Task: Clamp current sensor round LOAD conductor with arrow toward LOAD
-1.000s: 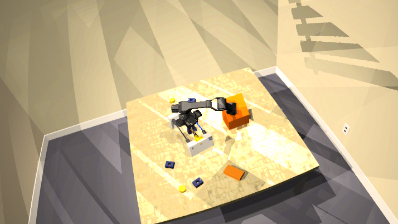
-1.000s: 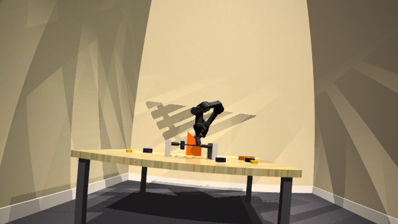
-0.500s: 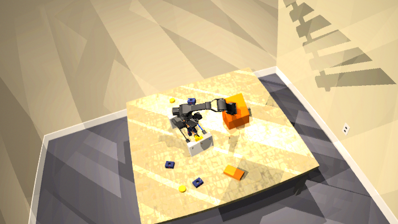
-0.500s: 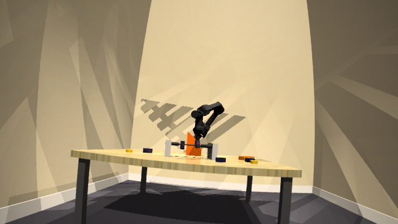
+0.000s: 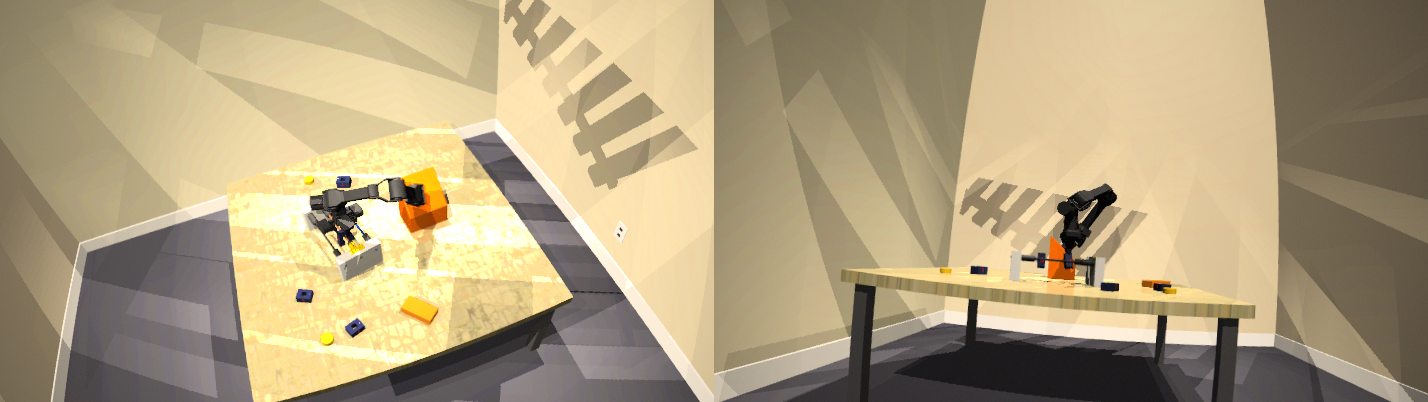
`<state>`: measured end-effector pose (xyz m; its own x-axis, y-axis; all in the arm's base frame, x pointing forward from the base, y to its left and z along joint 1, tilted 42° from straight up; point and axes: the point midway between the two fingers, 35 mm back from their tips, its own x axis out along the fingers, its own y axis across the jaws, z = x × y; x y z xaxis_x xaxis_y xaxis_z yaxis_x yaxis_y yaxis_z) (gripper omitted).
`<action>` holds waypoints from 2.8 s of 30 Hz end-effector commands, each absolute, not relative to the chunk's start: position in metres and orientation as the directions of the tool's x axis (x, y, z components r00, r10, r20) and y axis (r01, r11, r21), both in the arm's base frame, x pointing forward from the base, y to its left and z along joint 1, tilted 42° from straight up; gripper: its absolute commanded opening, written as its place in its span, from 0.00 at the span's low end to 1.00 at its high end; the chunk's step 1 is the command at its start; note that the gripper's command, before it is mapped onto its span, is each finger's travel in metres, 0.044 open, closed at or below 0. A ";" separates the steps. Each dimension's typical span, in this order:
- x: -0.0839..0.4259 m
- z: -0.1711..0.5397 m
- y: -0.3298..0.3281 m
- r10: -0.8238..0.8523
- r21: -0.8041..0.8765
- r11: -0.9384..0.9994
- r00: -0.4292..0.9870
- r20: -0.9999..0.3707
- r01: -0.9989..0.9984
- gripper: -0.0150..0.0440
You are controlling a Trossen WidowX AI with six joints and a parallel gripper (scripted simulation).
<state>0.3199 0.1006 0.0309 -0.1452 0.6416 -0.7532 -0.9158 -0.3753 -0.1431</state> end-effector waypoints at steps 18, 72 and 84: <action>0.320 0.031 0.100 0.642 -0.144 -0.375 -0.144 -0.753 -0.916 0.25; 0.315 0.007 0.122 0.628 -0.105 -0.403 -0.191 -0.755 -0.909 1.00; 0.312 -0.005 0.132 0.628 -0.105 -0.403 -0.191 -0.754 -0.909 1.00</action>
<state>0.3171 0.1267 0.0019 -0.1783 0.6295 -0.7563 -0.9090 -0.3996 -0.1183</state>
